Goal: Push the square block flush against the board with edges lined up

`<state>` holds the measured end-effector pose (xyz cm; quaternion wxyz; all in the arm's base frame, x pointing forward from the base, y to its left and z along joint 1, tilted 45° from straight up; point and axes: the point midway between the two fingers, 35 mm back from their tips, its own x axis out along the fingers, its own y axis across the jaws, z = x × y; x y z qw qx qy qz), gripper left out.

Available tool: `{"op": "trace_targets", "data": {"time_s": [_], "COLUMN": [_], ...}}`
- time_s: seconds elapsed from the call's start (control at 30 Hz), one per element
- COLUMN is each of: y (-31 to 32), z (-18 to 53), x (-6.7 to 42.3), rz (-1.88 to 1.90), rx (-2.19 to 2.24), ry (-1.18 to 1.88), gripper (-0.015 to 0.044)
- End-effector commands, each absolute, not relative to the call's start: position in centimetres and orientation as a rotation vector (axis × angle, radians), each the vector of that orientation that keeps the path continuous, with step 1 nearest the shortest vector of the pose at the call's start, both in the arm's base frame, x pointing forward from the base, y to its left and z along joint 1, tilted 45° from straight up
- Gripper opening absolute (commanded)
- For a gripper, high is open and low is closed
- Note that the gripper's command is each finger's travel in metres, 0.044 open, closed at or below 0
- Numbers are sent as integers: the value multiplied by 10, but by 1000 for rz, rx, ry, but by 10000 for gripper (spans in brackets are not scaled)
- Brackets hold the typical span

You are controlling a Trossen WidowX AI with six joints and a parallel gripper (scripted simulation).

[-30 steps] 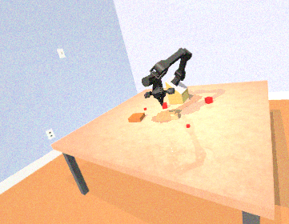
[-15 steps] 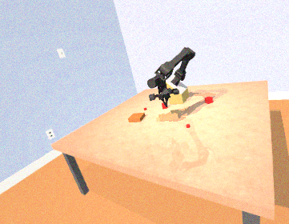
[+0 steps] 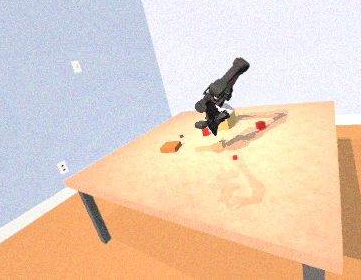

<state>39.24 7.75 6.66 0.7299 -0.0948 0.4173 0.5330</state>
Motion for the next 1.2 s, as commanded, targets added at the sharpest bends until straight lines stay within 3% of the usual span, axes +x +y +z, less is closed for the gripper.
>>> {"op": "trace_targets", "data": {"time_s": [0.0,0.63,1.17], "y": [87,128,168], "z": [68,68,29], "x": [384,345,349], "rz": [1236,1486,1488], "rx": [-320,-817,-820], "ry": [842,418,413], "gripper": [0,0,0]}}
